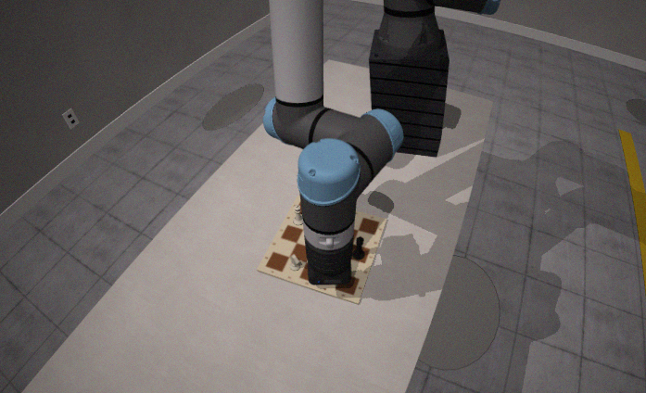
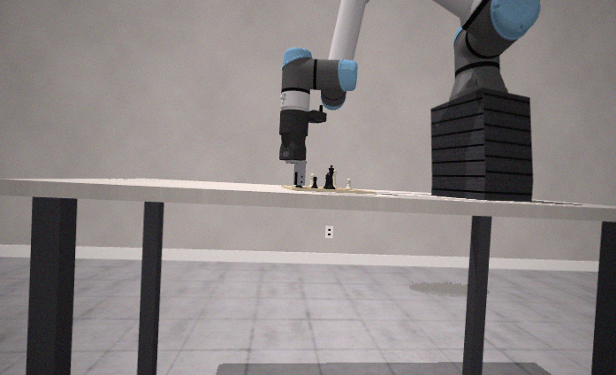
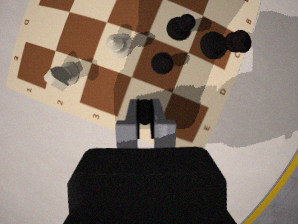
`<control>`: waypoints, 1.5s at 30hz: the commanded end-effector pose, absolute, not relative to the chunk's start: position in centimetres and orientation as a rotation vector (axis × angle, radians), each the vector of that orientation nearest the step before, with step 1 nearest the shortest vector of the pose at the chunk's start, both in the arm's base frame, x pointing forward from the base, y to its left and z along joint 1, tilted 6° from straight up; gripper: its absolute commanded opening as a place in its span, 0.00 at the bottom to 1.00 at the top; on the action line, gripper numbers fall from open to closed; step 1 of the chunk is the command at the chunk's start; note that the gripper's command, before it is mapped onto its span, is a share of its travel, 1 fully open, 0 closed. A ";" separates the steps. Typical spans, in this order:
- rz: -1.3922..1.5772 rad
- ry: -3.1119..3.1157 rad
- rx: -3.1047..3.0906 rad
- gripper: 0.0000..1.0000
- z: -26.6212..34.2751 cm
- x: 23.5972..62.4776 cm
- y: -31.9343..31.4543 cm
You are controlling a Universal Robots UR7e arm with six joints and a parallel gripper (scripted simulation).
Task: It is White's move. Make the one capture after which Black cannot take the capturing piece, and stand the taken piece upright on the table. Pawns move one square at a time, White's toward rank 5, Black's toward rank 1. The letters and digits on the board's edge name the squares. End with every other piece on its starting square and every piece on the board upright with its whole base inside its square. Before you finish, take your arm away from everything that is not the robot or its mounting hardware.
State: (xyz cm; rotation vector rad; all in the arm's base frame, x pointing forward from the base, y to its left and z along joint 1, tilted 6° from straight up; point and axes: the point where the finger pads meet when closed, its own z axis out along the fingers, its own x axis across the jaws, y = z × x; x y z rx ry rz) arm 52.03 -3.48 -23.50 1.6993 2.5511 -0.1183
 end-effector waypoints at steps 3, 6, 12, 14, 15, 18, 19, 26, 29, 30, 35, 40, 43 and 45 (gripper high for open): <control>-0.117 2.550 1.699 0.00 -23.5 52.1 -3.5; -0.117 2.550 1.699 0.00 -23.5 52.1 -3.5; -0.117 2.550 1.699 0.00 -22.7 52.1 -3.4; -0.117 2.550 1.699 0.00 -22.1 52.1 -3.3; -0.117 2.550 1.699 0.00 -21.7 52.1 -3.3; -0.117 2.550 1.699 0.00 -20.2 52.0 -3.1; -0.117 2.550 1.699 0.00 -19.7 52.0 -3.1; -0.117 2.550 1.699 0.00 -16.8 52.0 -2.8; -0.117 2.550 1.699 0.00 -15.3 51.9 -2.6; -0.117 2.550 1.699 0.00 -14.9 51.9 -2.6; -0.117 2.550 1.699 0.00 -13.7 51.9 -2.5; -0.117 2.550 1.699 0.00 -13.5 51.9 -2.4; -0.117 2.550 1.699 0.00 -13.5 51.9 -2.4; -0.117 2.550 1.699 0.00 -13.5 51.9 -2.4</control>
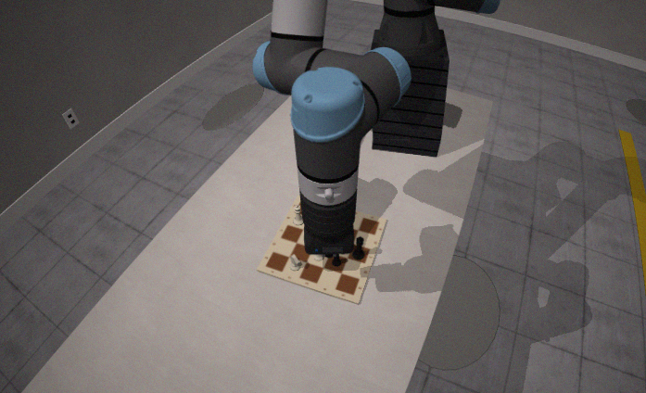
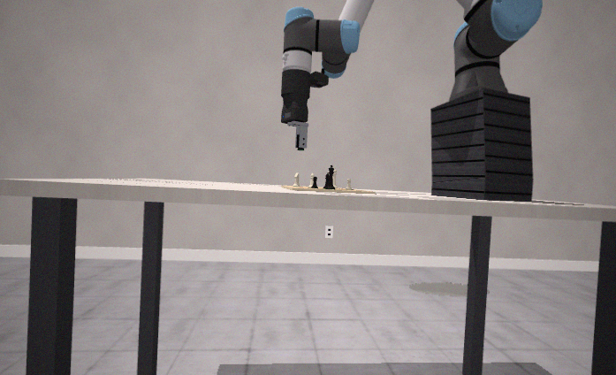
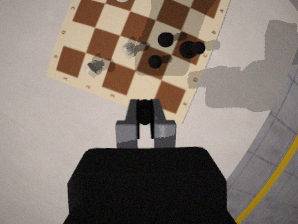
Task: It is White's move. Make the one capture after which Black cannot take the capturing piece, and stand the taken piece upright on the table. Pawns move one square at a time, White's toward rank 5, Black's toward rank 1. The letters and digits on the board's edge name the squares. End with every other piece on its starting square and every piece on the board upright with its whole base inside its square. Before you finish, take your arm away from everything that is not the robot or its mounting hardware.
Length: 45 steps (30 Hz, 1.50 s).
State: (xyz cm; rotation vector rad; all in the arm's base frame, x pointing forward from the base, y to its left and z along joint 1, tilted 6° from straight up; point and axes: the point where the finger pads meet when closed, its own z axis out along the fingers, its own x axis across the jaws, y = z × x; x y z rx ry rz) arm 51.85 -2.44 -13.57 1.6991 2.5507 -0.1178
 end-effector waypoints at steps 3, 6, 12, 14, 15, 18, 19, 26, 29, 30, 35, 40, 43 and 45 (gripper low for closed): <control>-0.117 2.550 1.698 0.00 -13.5 51.9 -2.5; -0.119 2.573 1.665 0.00 -13.5 52.4 -3.1; -0.125 2.663 1.525 0.00 -13.4 54.6 -5.7; -0.129 2.714 1.437 0.00 -13.3 55.9 -7.4; -0.130 2.737 1.397 0.00 -13.3 56.5 -8.2; -0.134 2.780 1.314 0.00 -13.2 57.6 -9.7; -0.134 2.786 1.303 0.00 -13.2 57.7 -9.9; -0.134 2.788 1.297 0.00 -13.2 57.8 -10.1; -0.134 2.788 1.297 0.00 -13.2 57.8 -10.1; -0.134 2.788 1.297 0.00 -13.2 57.8 -10.1; -0.134 2.788 1.297 0.00 -13.2 57.8 -10.1; -0.134 2.789 1.296 0.00 -13.9 57.8 -10.1; -0.134 2.789 1.296 0.00 -14.5 57.8 -10.2; -0.134 2.789 1.296 0.00 -14.8 57.9 -10.2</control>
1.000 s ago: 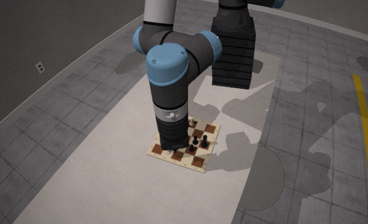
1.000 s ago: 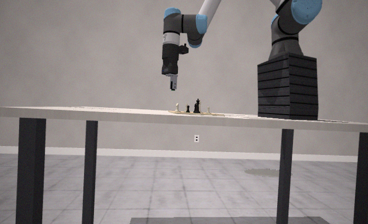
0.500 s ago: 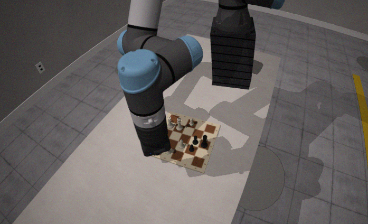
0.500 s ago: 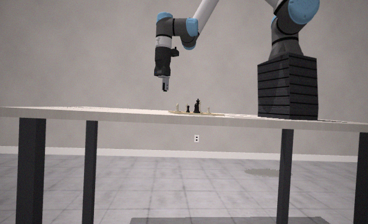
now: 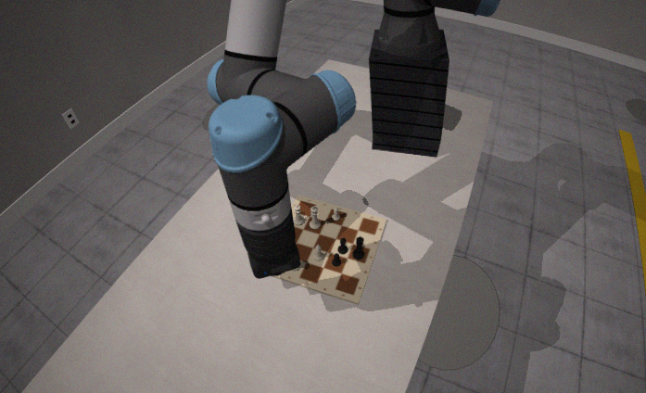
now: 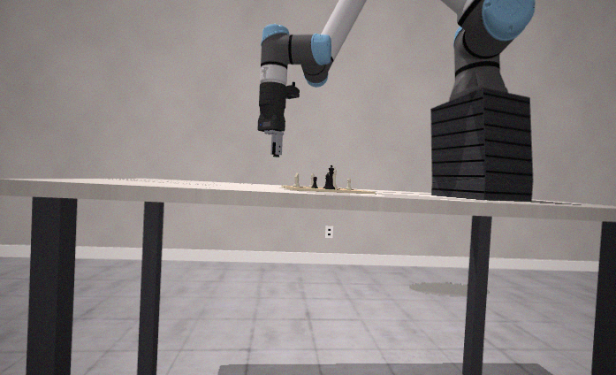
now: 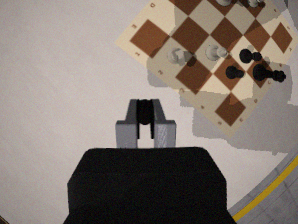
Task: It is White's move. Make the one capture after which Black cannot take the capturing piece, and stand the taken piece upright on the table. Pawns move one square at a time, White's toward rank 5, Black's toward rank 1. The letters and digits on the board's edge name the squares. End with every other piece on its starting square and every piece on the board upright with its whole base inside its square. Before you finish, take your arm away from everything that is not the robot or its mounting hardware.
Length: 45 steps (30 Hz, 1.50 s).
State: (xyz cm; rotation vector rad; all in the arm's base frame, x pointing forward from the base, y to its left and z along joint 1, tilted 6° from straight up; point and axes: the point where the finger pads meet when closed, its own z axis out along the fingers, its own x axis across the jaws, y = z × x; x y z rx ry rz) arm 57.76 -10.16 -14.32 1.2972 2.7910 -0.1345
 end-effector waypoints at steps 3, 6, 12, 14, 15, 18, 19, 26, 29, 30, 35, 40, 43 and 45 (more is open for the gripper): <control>-0.134 2.789 1.296 0.00 -16.1 57.9 -10.4; -0.134 2.789 1.296 0.00 -17.5 58.0 -10.5; -0.134 2.789 1.296 0.00 -20.3 58.1 -10.8; -0.134 2.789 1.296 0.00 -21.1 58.1 -10.9; -0.134 2.789 1.296 0.00 -21.1 58.1 -10.9; -0.134 2.789 1.296 0.00 -21.8 58.1 -11.0; -0.134 2.789 1.296 0.00 -22.0 58.2 -11.0; -0.134 2.789 1.296 0.00 -22.7 58.2 -11.1; -0.134 2.789 1.296 0.00 -22.7 58.2 -11.1; -0.134 2.789 1.296 0.00 -22.7 58.2 -11.1; -0.134 2.789 1.296 0.00 -22.7 58.2 -11.1; -0.134 2.789 1.296 0.00 -22.7 58.2 -11.1; -0.134 2.789 1.296 0.00 -22.7 58.2 -11.1; -0.134 2.789 1.296 0.00 -22.7 58.2 -11.1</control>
